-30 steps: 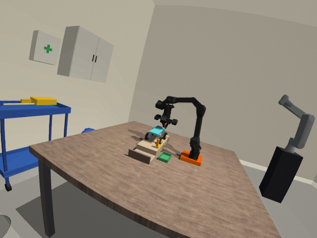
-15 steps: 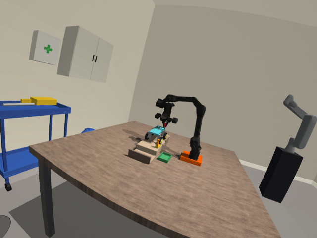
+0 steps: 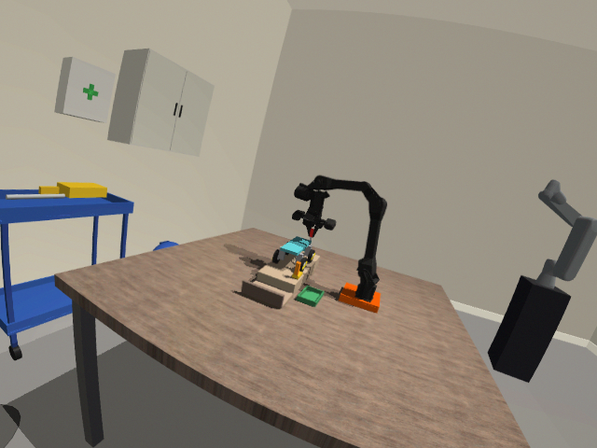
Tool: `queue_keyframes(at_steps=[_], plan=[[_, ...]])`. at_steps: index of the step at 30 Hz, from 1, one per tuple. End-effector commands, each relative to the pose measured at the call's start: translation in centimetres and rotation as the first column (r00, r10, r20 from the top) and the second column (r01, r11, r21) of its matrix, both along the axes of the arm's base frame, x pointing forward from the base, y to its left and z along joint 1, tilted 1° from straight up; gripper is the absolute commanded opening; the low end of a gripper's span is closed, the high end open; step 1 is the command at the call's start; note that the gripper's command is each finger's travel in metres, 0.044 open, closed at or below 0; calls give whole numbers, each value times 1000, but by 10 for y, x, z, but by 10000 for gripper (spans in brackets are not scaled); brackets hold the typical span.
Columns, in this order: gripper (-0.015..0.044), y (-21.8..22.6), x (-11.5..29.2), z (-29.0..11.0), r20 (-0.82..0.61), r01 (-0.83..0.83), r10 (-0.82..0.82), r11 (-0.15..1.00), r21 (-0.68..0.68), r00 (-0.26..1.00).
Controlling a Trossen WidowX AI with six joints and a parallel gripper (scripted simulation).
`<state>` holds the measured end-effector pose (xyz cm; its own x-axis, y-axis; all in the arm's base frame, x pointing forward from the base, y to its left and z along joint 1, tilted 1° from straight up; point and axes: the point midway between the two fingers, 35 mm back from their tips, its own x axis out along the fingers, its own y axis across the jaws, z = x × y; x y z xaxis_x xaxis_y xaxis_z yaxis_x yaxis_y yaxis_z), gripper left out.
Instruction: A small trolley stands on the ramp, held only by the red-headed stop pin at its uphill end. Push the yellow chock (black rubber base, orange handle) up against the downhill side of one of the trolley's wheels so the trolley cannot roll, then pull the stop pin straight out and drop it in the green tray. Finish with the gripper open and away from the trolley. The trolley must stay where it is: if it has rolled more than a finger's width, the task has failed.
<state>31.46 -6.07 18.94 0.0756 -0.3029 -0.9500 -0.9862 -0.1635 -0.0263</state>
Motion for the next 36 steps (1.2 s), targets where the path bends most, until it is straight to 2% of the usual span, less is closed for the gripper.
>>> queue_keyframes(at_steps=[1,14,36], plan=[[0,-7,1,2,1,0,0,1000,-5,1000],[0,-24,0,7,1,0,0,1000,-7,1000],[0,-39,-79,1,-5,0,0,1000,-8,1000]])
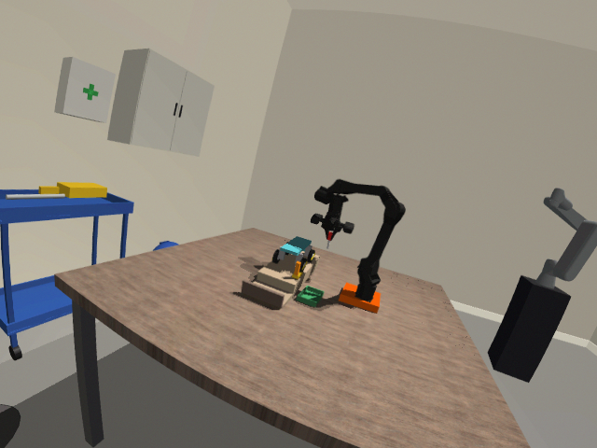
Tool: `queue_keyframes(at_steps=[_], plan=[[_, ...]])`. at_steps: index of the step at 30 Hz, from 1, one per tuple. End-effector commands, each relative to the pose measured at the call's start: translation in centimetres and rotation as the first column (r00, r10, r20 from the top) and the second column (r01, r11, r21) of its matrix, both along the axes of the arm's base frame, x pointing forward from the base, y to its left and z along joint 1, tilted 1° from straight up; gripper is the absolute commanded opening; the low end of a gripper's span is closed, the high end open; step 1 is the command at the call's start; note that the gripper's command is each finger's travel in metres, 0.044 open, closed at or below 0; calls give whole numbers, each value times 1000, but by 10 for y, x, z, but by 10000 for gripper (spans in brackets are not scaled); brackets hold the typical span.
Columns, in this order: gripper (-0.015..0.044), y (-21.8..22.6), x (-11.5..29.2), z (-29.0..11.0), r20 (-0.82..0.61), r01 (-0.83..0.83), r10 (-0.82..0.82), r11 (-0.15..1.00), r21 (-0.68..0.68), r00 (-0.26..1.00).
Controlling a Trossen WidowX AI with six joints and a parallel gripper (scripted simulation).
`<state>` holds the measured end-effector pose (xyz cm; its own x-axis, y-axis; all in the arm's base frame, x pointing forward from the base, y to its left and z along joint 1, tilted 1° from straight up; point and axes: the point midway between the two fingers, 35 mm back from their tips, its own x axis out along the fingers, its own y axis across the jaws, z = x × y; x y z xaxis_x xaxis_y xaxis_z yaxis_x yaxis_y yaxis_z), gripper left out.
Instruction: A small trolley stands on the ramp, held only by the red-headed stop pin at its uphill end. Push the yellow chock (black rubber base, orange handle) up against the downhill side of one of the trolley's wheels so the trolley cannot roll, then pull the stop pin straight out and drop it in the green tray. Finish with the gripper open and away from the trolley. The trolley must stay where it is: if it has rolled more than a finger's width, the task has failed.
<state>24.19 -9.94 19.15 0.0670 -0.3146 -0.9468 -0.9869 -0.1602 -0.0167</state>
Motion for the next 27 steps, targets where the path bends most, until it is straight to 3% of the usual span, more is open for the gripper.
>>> queue_keyframes(at_steps=[1,27], plan=[[0,0,-7,-1,3,-3,3,1000,4,1000],[0,81,-16,-17,2,-3,3,1000,12,1000]])
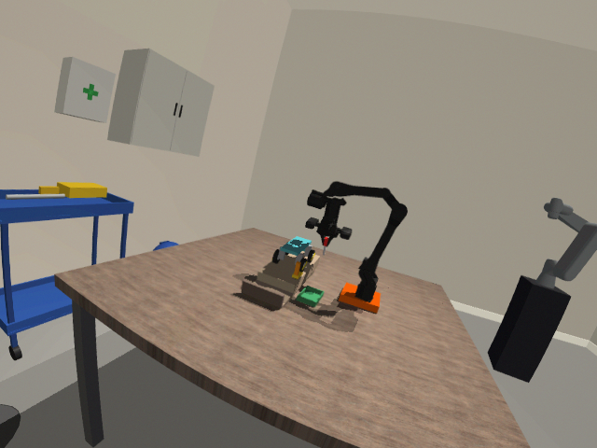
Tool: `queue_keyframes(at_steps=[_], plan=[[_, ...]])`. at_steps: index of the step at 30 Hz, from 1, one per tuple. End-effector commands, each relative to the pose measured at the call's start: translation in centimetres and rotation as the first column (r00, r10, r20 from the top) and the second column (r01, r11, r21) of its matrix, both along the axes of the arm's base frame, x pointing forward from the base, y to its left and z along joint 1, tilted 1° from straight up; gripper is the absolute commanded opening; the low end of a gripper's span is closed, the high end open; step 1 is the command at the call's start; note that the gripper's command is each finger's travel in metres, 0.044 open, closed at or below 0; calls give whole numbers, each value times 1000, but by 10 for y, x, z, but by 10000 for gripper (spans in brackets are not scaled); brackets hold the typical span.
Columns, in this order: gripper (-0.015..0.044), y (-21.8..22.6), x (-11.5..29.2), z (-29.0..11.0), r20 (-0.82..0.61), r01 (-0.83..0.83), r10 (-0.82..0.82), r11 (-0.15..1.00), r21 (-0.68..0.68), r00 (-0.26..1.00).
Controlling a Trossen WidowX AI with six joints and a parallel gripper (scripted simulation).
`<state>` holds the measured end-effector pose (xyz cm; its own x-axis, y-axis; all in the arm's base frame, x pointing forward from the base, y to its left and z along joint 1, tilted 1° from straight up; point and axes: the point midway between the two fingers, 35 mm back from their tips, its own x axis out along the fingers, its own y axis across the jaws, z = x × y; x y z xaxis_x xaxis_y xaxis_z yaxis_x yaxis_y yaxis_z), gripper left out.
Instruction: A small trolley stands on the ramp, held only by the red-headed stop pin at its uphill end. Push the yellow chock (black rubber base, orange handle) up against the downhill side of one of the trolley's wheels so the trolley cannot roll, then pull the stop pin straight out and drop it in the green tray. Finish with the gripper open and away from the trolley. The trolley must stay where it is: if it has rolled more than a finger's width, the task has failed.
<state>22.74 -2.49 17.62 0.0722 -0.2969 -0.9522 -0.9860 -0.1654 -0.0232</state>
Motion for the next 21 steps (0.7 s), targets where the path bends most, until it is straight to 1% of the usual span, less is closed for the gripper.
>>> queue_keyframes(at_steps=[1,21], plan=[[0,10,-2,-2,-2,2,-2,1000,-6,1000],[0,80,-13,-15,-3,2,-2,1000,0,1000]])
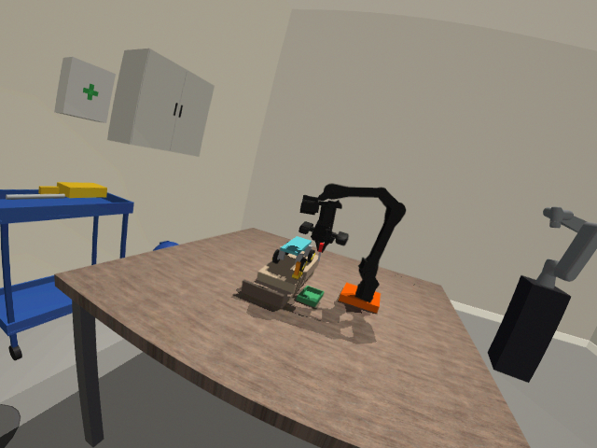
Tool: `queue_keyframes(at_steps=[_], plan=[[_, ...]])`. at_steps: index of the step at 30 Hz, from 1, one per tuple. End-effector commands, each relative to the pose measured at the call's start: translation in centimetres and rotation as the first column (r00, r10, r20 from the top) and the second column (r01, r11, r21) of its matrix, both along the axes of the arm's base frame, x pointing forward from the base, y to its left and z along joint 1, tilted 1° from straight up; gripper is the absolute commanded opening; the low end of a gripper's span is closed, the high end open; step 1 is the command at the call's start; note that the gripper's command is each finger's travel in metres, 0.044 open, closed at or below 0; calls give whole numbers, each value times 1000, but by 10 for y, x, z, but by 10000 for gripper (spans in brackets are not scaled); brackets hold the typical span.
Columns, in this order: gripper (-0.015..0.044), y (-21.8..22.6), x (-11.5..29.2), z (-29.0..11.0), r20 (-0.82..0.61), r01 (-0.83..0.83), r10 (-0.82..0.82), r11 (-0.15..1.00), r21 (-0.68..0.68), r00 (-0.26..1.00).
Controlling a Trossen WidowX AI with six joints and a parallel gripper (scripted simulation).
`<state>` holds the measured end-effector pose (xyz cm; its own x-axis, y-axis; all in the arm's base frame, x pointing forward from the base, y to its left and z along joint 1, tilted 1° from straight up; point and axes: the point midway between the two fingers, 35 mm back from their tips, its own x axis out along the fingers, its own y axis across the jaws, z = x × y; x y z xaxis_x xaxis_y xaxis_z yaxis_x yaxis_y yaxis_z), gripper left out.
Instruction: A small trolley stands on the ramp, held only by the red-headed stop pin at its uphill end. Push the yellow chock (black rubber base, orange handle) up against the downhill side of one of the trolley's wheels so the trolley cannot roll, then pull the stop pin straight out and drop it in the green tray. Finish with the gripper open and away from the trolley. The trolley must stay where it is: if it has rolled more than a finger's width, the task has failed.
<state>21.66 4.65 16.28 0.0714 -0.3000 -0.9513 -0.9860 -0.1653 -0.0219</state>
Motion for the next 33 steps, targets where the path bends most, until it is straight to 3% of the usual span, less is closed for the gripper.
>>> queue_keyframes(at_steps=[1,24,29,33], plan=[[0,12,-3,-2,-2,2,-2,1000,3,1000],[0,105,-22,-19,-5,2,-2,1000,11,1000],[0,110,-23,-19,-6,-3,3,1000,12,1000],[0,109,-23,-19,-30,-95,96,995,26,995]])
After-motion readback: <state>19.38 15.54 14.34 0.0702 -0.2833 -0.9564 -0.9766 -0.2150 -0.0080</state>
